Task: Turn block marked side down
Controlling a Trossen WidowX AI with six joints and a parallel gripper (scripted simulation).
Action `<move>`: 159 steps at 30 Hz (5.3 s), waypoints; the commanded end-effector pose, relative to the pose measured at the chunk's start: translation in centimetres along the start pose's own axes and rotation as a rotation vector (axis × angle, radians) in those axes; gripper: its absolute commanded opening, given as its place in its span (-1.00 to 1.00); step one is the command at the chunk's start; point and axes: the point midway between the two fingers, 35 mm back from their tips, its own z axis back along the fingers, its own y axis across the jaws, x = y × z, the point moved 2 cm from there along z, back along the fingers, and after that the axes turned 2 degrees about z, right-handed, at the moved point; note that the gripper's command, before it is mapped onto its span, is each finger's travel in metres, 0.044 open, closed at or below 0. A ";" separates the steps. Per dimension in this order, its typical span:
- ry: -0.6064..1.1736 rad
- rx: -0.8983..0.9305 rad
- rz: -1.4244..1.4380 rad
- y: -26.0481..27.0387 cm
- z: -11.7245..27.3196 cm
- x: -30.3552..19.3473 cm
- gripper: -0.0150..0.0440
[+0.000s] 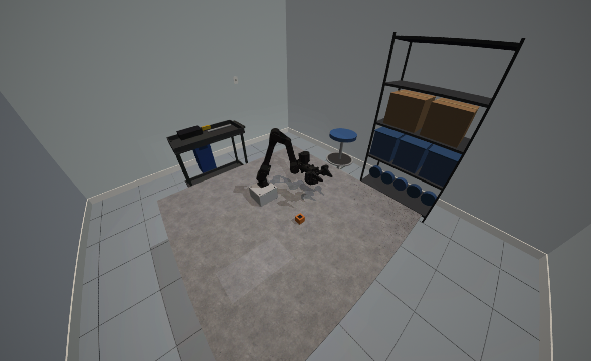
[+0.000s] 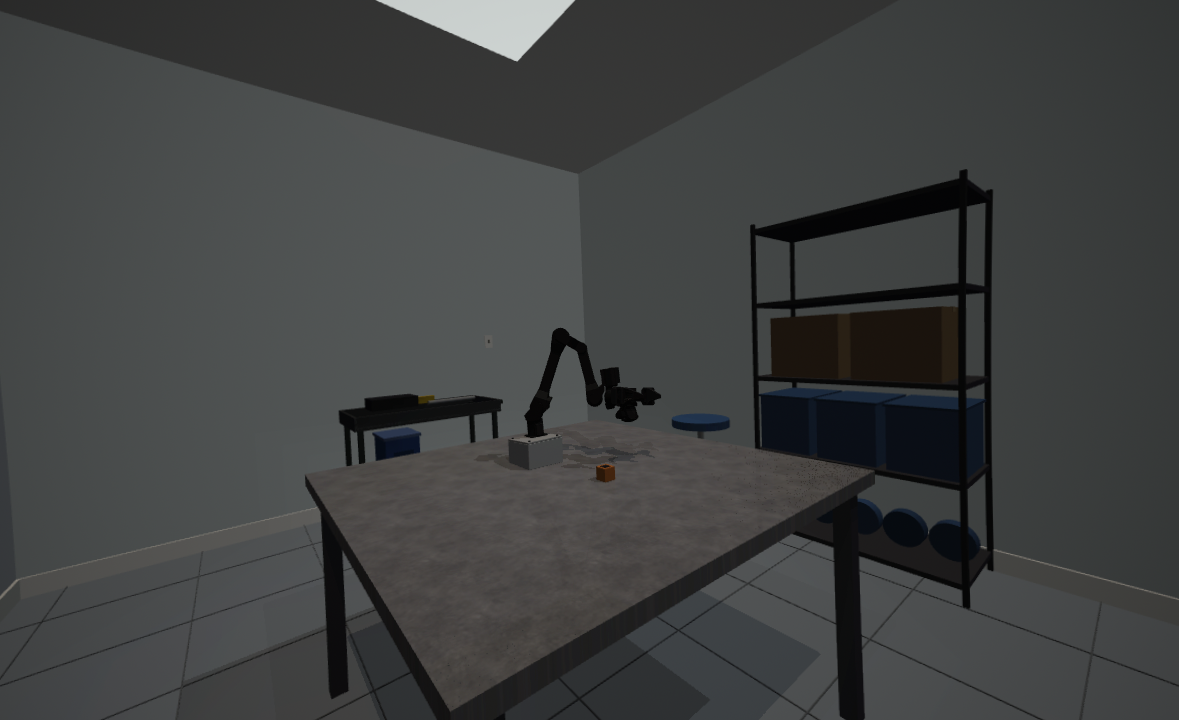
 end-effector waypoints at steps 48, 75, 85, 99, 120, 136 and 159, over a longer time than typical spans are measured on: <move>0.164 -2.217 2.114 18.7 -3.3 9.3 1.00; 0.163 -2.217 2.114 17.9 -3.0 15.5 1.00; 0.164 -2.218 2.114 17.7 -2.9 17.0 1.00; 0.164 -2.218 2.114 17.7 -2.8 17.5 0.20; 0.164 -2.218 2.114 17.8 -2.9 16.4 -0.49; 0.154 -2.089 2.241 17.9 -2.9 15.2 -0.49; 0.115 -1.650 2.572 17.8 -1.6 15.7 -0.49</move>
